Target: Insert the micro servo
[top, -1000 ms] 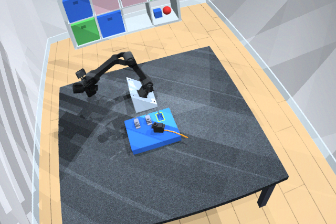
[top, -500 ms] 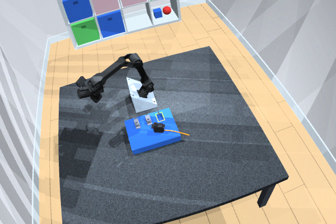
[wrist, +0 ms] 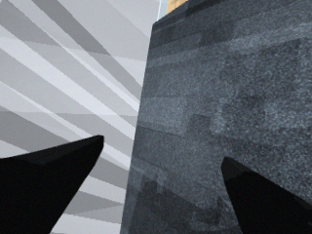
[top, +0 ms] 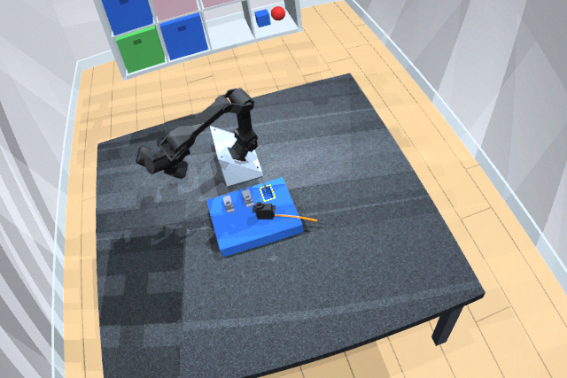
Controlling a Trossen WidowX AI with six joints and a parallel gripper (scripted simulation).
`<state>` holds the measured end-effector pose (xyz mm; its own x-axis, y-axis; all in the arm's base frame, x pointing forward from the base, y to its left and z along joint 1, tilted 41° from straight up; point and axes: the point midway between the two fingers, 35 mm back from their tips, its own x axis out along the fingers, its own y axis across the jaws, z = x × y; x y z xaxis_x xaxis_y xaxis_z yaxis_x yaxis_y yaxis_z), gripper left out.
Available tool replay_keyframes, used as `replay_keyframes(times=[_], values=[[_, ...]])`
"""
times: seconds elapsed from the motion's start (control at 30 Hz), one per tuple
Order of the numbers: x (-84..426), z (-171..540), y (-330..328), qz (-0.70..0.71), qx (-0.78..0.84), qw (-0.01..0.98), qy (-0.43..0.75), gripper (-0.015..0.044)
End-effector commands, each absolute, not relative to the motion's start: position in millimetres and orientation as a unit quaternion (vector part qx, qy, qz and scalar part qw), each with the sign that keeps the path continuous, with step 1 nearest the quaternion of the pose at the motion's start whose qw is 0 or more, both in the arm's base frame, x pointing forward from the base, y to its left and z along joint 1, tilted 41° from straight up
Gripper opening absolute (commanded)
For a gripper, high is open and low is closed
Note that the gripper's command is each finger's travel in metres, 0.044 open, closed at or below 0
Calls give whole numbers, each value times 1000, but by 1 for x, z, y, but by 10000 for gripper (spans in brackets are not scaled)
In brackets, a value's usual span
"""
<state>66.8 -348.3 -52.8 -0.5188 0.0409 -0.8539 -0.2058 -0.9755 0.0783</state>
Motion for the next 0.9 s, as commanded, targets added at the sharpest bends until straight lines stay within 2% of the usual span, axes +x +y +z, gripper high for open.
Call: replay_keyframes(times=[0.0, 0.87], values=[[93, -46, -336, 852, -519, 54, 37, 440], [250, 21, -199, 654, -690, -71, -303, 440]])
